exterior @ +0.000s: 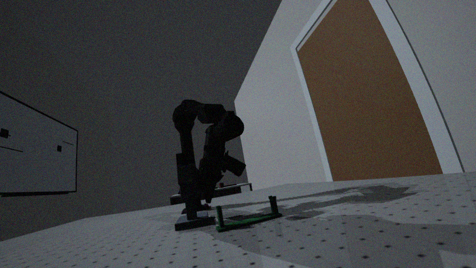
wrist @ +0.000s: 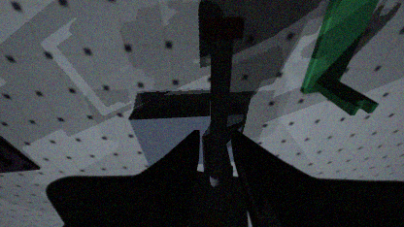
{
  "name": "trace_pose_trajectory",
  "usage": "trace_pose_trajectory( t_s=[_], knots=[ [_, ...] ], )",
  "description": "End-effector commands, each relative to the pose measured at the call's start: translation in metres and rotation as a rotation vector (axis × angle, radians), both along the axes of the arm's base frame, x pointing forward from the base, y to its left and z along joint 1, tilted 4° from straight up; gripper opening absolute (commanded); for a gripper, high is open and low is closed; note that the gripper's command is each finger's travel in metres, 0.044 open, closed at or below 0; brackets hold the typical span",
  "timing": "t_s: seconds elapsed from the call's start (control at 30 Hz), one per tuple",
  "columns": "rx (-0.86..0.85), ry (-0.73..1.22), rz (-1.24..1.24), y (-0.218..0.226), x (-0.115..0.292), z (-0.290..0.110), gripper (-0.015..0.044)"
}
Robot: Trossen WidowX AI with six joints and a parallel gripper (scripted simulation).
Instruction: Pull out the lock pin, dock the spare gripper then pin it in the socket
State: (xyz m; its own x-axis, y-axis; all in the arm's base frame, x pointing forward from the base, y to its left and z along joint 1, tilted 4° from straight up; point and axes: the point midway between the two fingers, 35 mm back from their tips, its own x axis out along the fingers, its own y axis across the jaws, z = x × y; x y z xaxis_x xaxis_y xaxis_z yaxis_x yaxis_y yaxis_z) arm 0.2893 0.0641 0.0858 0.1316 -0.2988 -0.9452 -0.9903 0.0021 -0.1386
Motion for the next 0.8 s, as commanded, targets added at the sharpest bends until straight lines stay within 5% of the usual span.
trace_pose_trajectory(
  t_s=[0.0,0.77],
  knots=[
    [0.0,-0.001,0.0,0.0,0.0,0.0,0.02],
    [-0.003,0.009,0.005,0.027,-0.005,0.033,0.02]
  ],
)
